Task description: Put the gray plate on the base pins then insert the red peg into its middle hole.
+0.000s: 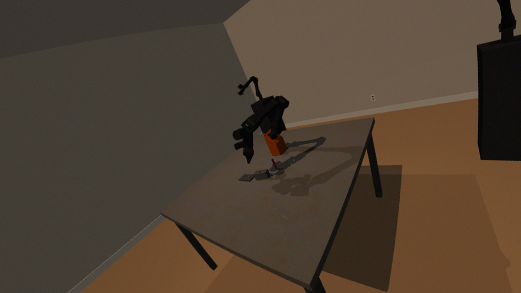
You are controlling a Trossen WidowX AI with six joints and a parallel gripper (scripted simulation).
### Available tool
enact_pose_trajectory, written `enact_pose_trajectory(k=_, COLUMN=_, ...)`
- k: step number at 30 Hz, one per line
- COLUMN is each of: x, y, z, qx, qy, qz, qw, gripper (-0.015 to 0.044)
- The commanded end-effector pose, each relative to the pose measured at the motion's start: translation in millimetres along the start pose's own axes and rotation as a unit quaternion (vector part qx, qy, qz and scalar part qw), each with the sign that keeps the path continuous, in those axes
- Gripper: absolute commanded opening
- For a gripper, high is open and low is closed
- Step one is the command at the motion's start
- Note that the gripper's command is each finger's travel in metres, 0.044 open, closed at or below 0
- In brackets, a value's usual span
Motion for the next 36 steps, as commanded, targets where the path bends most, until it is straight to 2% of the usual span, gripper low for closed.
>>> enact_pose_trajectory(k=1, x=-21, y=-7, z=-22, qx=0.131, qy=-0.137, qz=-0.009, qw=0.982, gripper=0.0440)
enact_pose_trajectory(k=2, x=-26, y=-8, z=-28, qx=0.170, qy=-0.183, qz=-0.011, qw=0.968, gripper=0.0440)
enact_pose_trajectory(k=4, x=-28, y=-8, z=-31, qx=0.200, qy=-0.221, qz=-0.012, qw=0.955, gripper=0.0440)
enact_pose_trajectory(k=12, x=-28, y=-11, z=-31, qx=0.200, qy=-0.221, qz=-0.012, qw=0.955, gripper=0.0440)
enact_pose_trajectory(k=17, x=-23, y=-65, z=-55, qx=0.201, qy=-0.220, qz=-0.011, qw=0.954, gripper=0.0440)
enact_pose_trajectory(k=36, x=-20, y=-96, z=-64, qx=0.201, qy=-0.220, qz=-0.011, qw=0.954, gripper=0.0440)
Point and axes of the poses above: the point midway between the two fingers, 35 mm back from their tips, its own y axis back along the fingers, its own x axis across the jaws, z = x × y, the point moved 1 cm from there along y, back along the fingers, and after that the axes turned 13 degrees about y, right-handed, at the moved point
